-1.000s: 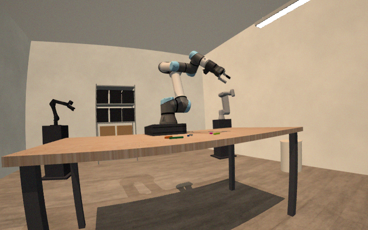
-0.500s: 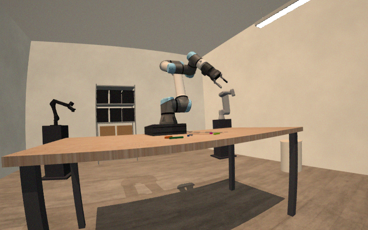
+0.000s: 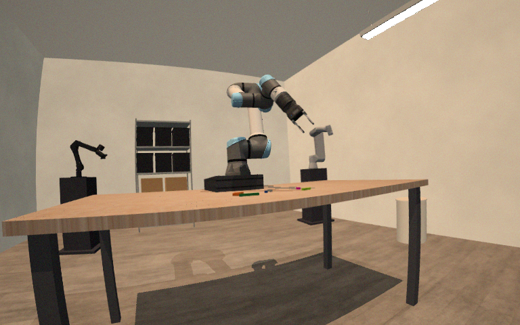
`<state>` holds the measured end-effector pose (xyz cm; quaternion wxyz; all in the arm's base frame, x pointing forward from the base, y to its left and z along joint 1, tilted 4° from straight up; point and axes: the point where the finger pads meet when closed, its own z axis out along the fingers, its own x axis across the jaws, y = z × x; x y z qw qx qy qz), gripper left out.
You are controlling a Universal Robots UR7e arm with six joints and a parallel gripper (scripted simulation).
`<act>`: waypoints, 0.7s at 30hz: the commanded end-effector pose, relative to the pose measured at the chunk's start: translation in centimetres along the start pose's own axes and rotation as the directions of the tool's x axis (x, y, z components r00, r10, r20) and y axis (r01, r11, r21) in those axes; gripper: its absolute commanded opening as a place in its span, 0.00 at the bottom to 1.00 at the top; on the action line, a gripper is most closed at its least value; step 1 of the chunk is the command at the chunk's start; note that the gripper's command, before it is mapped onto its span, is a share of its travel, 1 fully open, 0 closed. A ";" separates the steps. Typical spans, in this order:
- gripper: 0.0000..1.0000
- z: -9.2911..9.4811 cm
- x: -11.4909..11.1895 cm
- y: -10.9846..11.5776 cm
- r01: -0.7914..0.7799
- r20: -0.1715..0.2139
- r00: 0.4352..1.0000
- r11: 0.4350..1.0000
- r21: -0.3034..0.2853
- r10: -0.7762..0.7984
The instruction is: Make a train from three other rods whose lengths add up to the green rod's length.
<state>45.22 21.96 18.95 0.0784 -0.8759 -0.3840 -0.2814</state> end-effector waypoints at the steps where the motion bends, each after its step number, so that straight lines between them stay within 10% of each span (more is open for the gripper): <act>1: 1.00 1.2 -3.2 3.0 -0.147 0.068 0.987 0.989 -0.035 0.149; 21: 1.00 2.9 -12.5 9.1 -0.485 0.193 0.838 0.858 -0.169 0.511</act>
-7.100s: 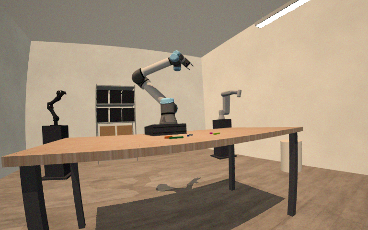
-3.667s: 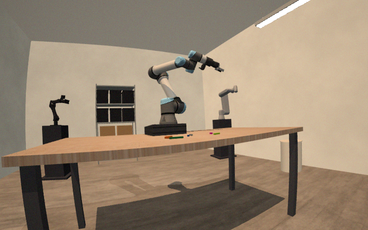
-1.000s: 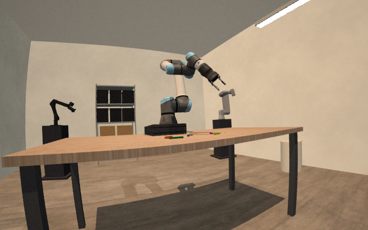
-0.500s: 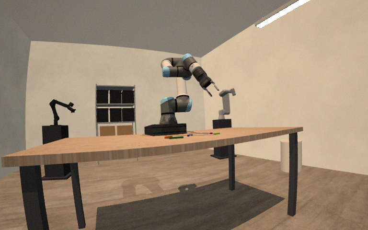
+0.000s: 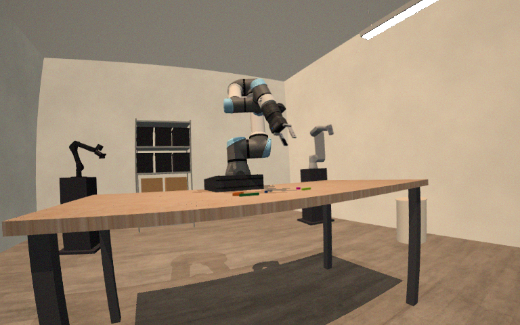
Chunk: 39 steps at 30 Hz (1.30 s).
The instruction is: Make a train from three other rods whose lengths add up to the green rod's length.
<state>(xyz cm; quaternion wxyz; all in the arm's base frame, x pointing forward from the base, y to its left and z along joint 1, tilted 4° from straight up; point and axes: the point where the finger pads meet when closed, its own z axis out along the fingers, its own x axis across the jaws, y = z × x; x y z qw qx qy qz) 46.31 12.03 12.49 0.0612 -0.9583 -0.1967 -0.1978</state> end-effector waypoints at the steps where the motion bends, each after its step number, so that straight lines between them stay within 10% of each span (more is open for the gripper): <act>1: 1.00 1.4 -2.5 3.4 -0.148 0.062 0.987 0.988 -0.039 0.150; 25: 1.00 3.9 -11.0 11.3 -0.517 0.184 0.816 0.834 -0.192 0.548; 39: 1.00 4.9 -18.2 15.3 -0.705 0.220 0.590 0.629 -0.327 0.777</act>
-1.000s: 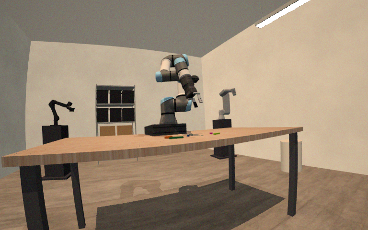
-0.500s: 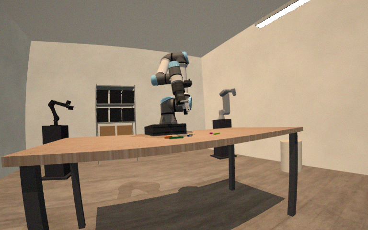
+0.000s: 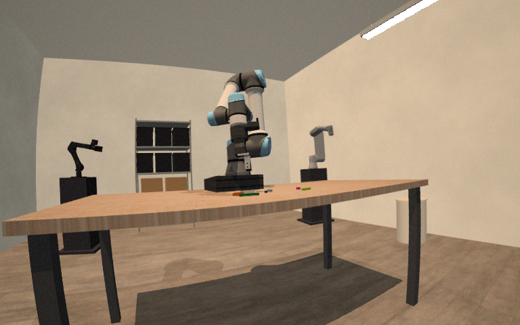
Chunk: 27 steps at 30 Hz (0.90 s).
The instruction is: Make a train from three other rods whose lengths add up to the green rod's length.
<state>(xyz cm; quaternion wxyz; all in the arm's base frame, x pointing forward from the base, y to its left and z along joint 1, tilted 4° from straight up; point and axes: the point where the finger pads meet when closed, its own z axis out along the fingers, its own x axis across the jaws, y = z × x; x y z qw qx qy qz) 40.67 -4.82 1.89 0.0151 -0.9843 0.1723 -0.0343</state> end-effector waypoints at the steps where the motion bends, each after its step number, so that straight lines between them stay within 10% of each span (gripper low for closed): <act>1: 1.00 1.8 -1.1 3.6 -0.148 0.057 0.987 0.988 -0.045 0.151; 27: 1.00 3.2 -2.5 7.0 -0.287 0.102 0.950 0.953 -0.098 0.297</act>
